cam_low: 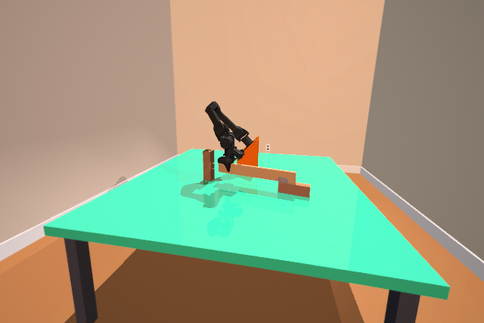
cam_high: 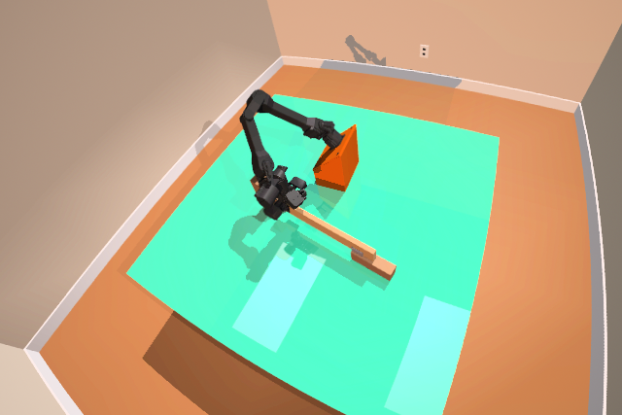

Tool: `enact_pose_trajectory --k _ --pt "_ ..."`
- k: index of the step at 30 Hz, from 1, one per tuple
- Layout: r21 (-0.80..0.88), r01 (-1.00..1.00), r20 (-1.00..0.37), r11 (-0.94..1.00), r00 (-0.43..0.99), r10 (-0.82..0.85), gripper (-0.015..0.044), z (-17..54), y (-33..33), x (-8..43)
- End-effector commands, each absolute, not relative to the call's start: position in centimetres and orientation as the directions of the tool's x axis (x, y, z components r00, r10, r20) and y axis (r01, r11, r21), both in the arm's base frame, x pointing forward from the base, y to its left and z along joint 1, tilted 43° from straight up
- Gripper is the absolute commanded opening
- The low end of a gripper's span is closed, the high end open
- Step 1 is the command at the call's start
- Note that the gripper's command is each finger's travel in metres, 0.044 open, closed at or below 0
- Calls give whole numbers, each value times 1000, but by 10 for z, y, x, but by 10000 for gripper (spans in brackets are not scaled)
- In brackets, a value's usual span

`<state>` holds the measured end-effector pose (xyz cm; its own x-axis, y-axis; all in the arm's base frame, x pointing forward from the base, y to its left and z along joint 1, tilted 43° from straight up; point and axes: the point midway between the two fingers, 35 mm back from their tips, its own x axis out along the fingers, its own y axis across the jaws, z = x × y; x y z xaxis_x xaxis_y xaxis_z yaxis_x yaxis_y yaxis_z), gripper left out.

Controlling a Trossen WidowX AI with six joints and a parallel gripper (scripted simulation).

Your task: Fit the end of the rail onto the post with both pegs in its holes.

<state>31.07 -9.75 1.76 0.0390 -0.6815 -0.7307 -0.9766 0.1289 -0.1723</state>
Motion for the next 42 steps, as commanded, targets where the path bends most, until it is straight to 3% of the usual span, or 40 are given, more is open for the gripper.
enact_pose_trajectory --k 1,42 --pt "-175 -976 -731 127 42 -681 0 17 -97 311" --pt "-175 -976 -731 127 42 -681 0 20 -101 309"
